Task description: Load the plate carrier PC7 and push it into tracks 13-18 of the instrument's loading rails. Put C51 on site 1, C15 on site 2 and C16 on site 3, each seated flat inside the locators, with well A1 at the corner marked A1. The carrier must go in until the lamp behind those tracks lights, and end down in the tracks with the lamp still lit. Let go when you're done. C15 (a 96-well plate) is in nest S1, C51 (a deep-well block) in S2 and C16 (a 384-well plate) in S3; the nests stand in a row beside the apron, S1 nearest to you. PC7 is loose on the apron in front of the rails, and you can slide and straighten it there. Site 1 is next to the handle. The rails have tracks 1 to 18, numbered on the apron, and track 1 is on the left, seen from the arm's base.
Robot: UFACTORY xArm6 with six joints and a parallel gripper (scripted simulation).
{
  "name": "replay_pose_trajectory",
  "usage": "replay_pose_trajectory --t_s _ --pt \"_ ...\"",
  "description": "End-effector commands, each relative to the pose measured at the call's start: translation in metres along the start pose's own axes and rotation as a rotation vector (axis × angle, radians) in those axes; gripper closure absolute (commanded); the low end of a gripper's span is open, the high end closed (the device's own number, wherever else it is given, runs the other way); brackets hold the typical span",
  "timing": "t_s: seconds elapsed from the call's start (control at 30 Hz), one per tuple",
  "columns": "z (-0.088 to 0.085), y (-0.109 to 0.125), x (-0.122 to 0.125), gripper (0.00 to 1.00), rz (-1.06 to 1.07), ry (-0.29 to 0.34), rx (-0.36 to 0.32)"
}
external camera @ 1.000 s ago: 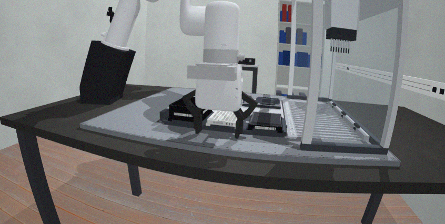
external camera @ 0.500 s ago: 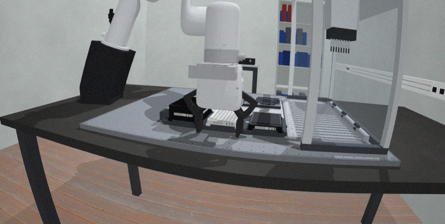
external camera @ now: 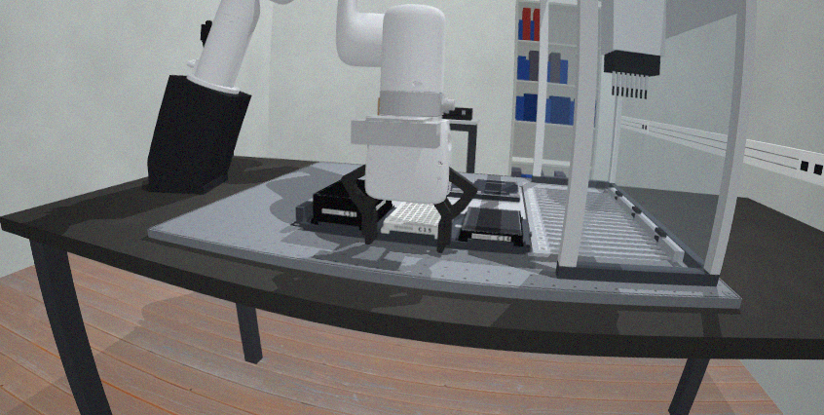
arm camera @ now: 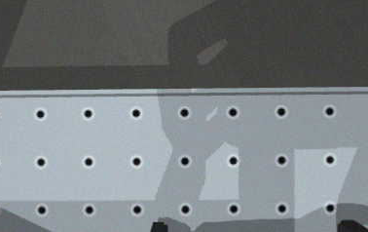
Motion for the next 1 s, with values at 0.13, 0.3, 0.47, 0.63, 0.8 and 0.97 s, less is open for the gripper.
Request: replay_pose_trajectory --t_s 0.13,0.3,0.47,0.63,0.8,0.97 --pt "-0.002 0.004 -0.001 0.0 0.0 -0.004 0.001" --pt "-0.002 0.005 -0.001 0.0 0.0 -0.004 0.001" --pt "-0.002 0.008 0.0 0.0 0.0 -0.004 0.001" --pt "-0.002 0.01 0.0 0.0 0.0 -0.004 0.001" --pt "-0.002 0.011 0.001 0.0 0.0 -0.004 0.001" --pt "-0.002 0.014 0.001 0.0 0.0 -0.004 0.001"
Point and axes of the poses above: the point where the finger pads meet when closed, its own z axis out along the fingers, its own x axis across the jaws, y = z × x, the point moved 2 cm from there along -z, back along the fingers, and after that the axes turned 13 degrees about z, right-handed, at the moved point
